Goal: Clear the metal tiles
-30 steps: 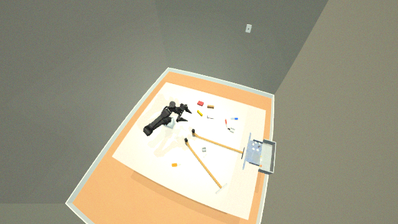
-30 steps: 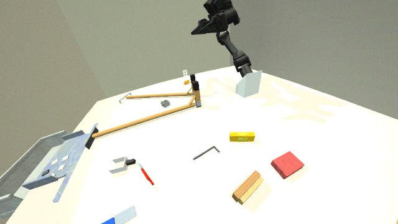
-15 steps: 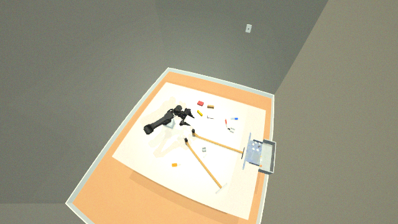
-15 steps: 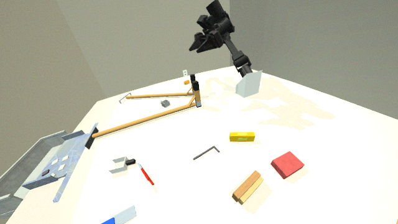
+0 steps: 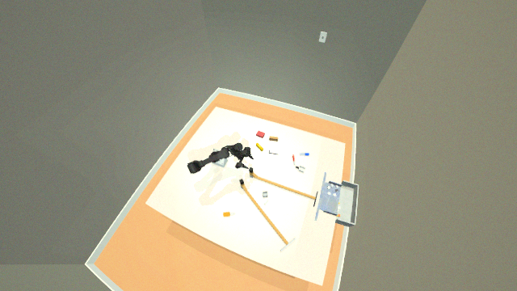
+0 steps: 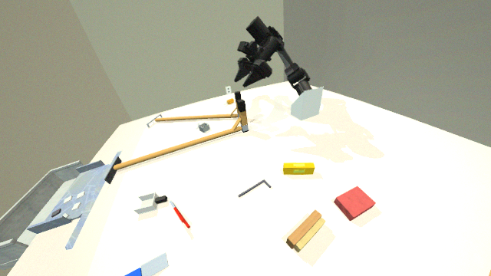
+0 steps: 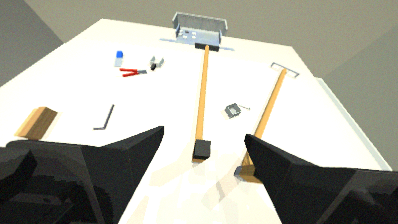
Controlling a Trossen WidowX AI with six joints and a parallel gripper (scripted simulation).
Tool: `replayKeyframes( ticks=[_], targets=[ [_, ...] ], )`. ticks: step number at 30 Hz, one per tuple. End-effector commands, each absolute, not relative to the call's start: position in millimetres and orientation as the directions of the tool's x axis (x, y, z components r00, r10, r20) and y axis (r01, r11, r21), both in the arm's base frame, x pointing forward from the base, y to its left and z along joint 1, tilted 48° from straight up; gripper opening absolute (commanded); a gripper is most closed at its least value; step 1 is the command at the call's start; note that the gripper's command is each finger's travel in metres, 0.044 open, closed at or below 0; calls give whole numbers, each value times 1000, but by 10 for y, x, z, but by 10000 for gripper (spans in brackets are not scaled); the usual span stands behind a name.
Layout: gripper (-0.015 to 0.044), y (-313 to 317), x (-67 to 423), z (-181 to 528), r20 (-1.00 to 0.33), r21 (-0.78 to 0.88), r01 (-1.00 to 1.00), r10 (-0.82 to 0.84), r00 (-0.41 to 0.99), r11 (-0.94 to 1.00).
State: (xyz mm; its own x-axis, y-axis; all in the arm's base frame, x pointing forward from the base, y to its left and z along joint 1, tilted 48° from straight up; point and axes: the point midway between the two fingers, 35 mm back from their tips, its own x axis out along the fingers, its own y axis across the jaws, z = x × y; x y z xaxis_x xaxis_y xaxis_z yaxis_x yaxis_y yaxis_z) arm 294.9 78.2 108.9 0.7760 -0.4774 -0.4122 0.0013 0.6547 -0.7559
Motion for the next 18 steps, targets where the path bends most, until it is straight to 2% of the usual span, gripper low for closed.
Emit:
replayKeyframes(
  ticks=[1,12,18],
  targets=[
    [440,615,2945,938,-450,-750,1,-511,733,661],
    [440,208,2875,635,-526,-740,10,-587,615,673],
    [440,188,2867,620,-530,-739,11,-591,607,674]
  ],
)
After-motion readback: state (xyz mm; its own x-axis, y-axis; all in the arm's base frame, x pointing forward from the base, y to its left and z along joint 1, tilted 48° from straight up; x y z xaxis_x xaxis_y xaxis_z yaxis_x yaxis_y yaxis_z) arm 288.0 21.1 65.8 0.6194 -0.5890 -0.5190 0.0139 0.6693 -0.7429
